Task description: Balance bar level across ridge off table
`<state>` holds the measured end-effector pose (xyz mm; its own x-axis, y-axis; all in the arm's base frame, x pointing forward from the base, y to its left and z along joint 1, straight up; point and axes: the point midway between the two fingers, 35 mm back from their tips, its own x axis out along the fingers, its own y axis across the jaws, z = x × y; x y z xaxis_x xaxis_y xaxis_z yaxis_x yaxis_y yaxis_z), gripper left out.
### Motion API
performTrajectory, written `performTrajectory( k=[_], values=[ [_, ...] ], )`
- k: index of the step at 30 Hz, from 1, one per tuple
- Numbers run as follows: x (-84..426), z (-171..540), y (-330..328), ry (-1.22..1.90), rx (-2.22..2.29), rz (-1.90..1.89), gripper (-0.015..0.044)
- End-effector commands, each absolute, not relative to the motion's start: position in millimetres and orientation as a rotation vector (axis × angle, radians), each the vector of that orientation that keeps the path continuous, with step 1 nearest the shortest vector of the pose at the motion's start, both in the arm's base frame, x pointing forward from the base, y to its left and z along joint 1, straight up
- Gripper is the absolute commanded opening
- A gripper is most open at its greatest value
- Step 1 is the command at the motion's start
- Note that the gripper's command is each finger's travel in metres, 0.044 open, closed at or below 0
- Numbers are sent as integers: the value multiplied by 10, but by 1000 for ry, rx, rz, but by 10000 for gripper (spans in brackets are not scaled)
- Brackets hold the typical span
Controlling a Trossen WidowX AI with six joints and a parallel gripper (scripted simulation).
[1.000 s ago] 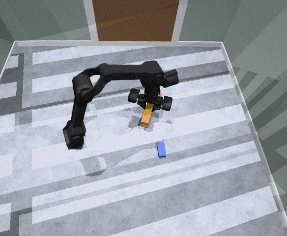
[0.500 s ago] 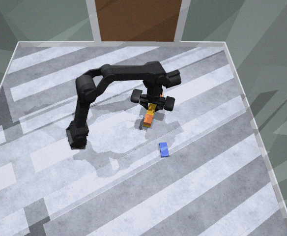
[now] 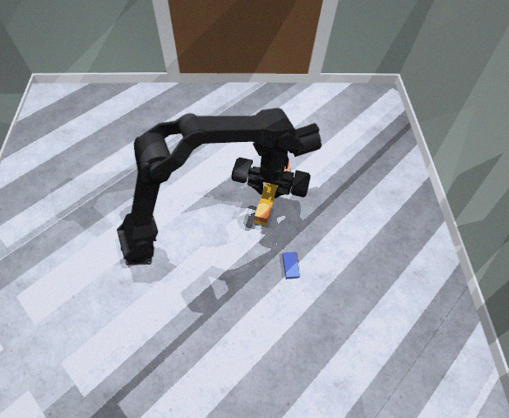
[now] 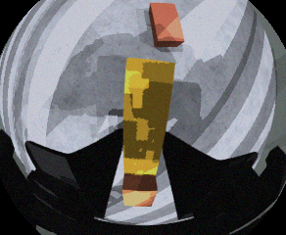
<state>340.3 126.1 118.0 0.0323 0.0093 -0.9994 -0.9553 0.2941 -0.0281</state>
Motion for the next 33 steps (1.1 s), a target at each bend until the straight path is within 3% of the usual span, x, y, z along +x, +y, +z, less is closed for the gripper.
performTrajectory(
  k=[1, 20, 29, 33],
  values=[
    [3404, 1180, 1261, 1303, -992, 972, 172],
    [3404, 1180, 1261, 1303, -992, 972, 185],
    [3404, 1180, 1261, 1303, -992, 972, 421],
    [3406, 1201, 1262, 1302, -992, 972, 440]
  ],
)
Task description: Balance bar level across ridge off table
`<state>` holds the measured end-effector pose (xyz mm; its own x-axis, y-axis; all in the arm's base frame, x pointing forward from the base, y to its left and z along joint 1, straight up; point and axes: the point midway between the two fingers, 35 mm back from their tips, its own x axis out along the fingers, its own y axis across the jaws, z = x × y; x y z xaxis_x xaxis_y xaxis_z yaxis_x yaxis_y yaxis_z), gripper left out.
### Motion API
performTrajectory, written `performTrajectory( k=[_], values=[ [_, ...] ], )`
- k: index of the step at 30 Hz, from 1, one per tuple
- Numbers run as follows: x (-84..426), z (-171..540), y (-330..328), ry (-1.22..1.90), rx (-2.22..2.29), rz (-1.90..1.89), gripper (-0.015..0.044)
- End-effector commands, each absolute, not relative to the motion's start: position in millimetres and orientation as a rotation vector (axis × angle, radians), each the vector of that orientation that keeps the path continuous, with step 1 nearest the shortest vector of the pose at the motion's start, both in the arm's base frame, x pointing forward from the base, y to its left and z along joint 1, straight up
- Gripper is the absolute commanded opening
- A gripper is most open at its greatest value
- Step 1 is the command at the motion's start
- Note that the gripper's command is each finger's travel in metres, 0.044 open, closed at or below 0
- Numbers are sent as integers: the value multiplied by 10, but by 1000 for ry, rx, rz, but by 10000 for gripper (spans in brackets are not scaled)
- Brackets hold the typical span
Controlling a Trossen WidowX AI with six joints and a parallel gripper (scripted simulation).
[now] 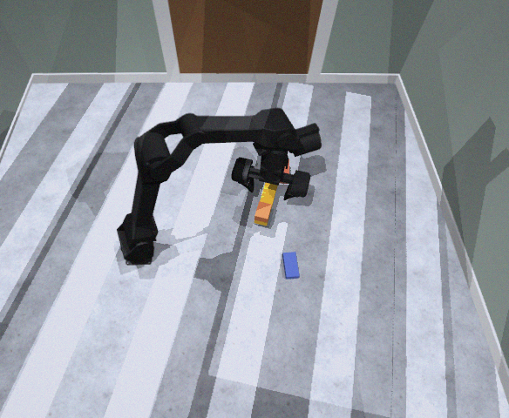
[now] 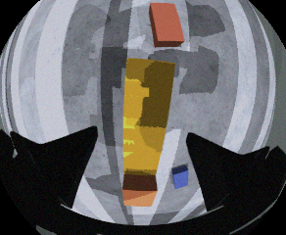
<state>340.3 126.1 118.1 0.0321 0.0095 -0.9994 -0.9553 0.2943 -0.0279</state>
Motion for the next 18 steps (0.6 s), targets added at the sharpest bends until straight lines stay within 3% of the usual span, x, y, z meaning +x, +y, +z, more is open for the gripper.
performTrajectory(
  k=[1, 9, 18],
  values=[
    [3413, 1263, 1264, 1299, -992, 971, 440],
    [3360, 2155, 1245, 1256, -995, 955, 440],
    [3356, 2175, 1244, 1255, -996, 954, 440]
  ],
)
